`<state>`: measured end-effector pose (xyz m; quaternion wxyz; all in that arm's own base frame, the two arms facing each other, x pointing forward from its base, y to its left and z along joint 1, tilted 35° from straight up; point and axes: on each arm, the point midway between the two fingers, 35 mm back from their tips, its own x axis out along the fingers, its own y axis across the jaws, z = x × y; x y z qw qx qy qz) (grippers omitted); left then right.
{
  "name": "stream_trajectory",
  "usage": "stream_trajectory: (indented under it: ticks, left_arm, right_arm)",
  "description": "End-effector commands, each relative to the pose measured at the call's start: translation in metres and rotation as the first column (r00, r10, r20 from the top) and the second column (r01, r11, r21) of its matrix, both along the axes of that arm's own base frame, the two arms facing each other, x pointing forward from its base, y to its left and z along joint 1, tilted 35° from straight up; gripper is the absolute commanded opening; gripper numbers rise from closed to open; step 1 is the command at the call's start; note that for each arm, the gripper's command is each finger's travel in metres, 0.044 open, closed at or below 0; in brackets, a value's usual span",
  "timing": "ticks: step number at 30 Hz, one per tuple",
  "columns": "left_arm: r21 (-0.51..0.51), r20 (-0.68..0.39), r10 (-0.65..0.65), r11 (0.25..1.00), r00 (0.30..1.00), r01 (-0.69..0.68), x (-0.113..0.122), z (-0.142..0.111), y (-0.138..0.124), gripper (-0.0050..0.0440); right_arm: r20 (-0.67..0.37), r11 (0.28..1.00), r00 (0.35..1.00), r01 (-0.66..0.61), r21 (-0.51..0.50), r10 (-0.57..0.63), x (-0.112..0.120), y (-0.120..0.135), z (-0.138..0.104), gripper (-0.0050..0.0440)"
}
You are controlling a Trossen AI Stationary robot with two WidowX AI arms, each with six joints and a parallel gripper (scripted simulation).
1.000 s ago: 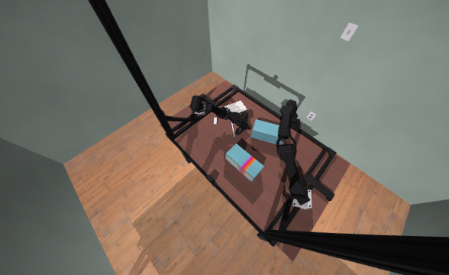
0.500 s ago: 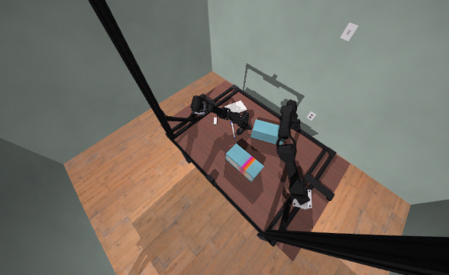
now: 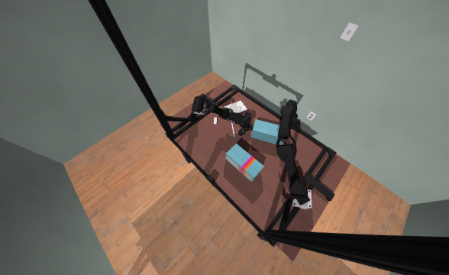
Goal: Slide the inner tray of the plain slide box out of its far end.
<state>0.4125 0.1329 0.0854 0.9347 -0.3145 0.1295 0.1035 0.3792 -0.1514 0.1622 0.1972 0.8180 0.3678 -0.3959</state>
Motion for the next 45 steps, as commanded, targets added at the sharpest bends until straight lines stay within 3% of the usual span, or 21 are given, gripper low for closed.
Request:
stream_trajectory:
  ticks: [1, 28, 30, 36, 41, 45]
  left_arm:
    - [-0.001, -0.001, 0.003, 1.000, 1.000, -0.003, 0.008, 0.000, 0.004, 0.0000]
    - [-0.001, -0.001, 0.003, 1.000, 1.000, -0.003, 0.026, 0.002, 0.012, 0.0000]
    - [-0.001, -0.001, 0.003, 1.000, 1.000, -0.003, 0.020, 0.001, 0.009, 0.0000]
    - [-0.001, -0.001, 0.003, 1.000, 1.000, -0.003, -0.029, -0.004, -0.014, 0.0000]
    - [-0.001, -0.001, 0.003, 1.000, 1.000, -0.003, -0.030, -0.005, -0.014, 0.0000]
    - [-0.001, -0.001, 0.003, 1.000, 1.000, -0.003, -0.030, -0.005, -0.014, 0.0000]
  right_arm:
    - [-0.015, 1.000, 1.000, -0.009, 0.004, 0.009, 0.001, 0.005, -0.007, 0.0000]
    - [-0.015, 1.000, 1.000, -0.009, 0.004, 0.009, 0.001, 0.005, -0.007, 0.0000]
    - [-0.015, 1.000, 1.000, -0.009, 0.004, 0.009, 0.001, 0.005, -0.007, 0.0000]
    - [-0.015, 1.000, 1.000, -0.009, 0.004, 0.009, 0.001, 0.005, -0.007, 0.0000]
    - [-0.015, 1.000, 1.000, -0.009, 0.004, 0.009, 0.001, 0.004, -0.006, 0.0000]
    - [-0.015, 1.000, 1.000, -0.008, 0.004, 0.009, -0.009, -0.011, 0.020, 0.0000]
